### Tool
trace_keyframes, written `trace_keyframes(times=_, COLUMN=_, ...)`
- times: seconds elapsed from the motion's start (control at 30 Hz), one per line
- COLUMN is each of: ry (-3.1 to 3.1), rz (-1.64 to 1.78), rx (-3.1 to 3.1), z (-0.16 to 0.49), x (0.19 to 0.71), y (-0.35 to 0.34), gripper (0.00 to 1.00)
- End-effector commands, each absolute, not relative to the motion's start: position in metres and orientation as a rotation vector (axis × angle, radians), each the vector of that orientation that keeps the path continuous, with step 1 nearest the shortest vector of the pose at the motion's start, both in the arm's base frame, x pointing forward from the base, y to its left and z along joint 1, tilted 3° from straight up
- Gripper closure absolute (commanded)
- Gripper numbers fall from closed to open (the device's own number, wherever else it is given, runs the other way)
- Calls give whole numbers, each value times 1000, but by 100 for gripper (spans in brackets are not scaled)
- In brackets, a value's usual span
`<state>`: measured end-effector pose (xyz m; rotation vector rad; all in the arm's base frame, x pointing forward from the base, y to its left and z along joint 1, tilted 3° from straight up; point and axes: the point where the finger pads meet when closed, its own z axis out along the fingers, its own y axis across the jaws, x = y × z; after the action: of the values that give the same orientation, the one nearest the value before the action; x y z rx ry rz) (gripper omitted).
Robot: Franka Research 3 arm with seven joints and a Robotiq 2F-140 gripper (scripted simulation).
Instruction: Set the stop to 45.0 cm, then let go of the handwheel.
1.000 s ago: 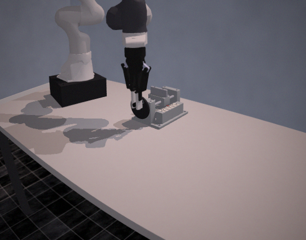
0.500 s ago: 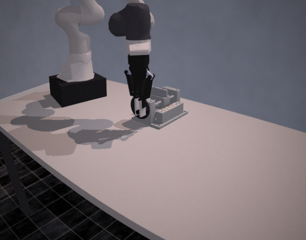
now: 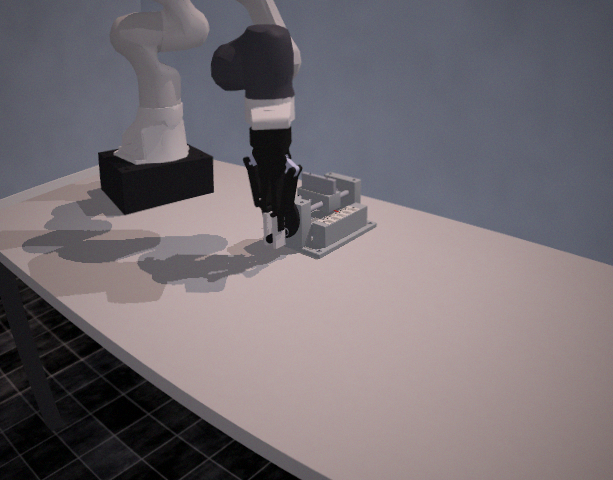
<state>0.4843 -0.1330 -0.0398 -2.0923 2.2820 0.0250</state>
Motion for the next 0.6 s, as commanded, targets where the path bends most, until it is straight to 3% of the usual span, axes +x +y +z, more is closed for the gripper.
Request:
trace_keyframes(times=0.0, ry=2286, rz=32, rx=-2096, z=-45, x=475, y=-132, gripper=96)
trace_keyframes(times=0.57, ry=2286, rz=32, rx=-2096, z=-37, x=444, y=-129, gripper=96)
